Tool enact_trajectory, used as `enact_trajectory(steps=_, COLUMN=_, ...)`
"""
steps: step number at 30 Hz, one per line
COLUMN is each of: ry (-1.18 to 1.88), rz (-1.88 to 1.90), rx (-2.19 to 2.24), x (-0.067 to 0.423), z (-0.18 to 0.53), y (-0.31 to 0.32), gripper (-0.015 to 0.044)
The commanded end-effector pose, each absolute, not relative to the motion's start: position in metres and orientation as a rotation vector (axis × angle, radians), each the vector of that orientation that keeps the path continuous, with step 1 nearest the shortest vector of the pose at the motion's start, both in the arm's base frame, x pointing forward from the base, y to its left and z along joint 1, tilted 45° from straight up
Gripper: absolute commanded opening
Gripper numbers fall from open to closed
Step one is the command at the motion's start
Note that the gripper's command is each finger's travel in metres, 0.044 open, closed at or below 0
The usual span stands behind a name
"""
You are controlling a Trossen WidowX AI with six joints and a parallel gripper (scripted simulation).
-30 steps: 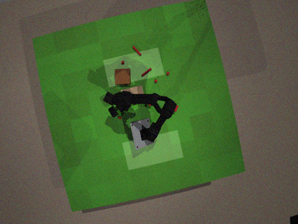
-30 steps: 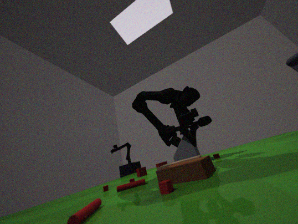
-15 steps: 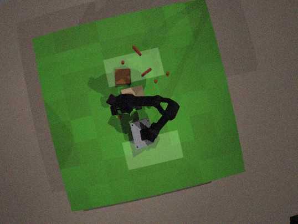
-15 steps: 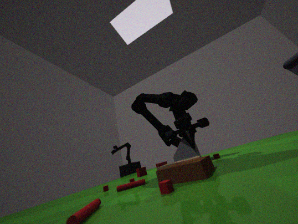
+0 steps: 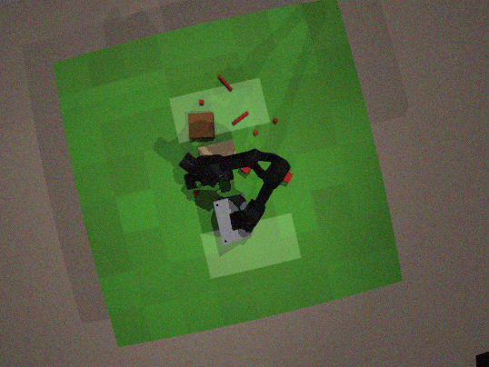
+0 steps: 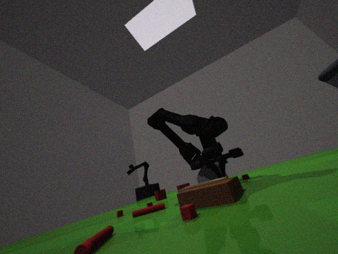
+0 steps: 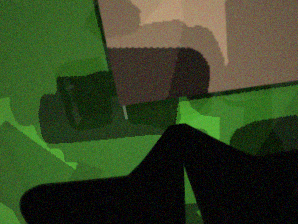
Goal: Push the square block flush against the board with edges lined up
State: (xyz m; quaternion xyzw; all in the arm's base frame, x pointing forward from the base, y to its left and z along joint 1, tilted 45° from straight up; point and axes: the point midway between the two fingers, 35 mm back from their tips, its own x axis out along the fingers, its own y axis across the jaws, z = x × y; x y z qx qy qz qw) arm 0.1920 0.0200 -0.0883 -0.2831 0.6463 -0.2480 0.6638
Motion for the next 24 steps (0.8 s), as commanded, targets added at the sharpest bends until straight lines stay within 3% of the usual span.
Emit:
enact_trajectory(steps=1, ry=1.452, rz=-0.557, rx=-0.639, x=0.201, z=-0.089, y=0.022, gripper=0.0)
enact_trajectory(steps=24, ry=1.45, rz=-0.555, rx=-0.637, x=0.239, z=-0.089, y=0.026, gripper=0.0)
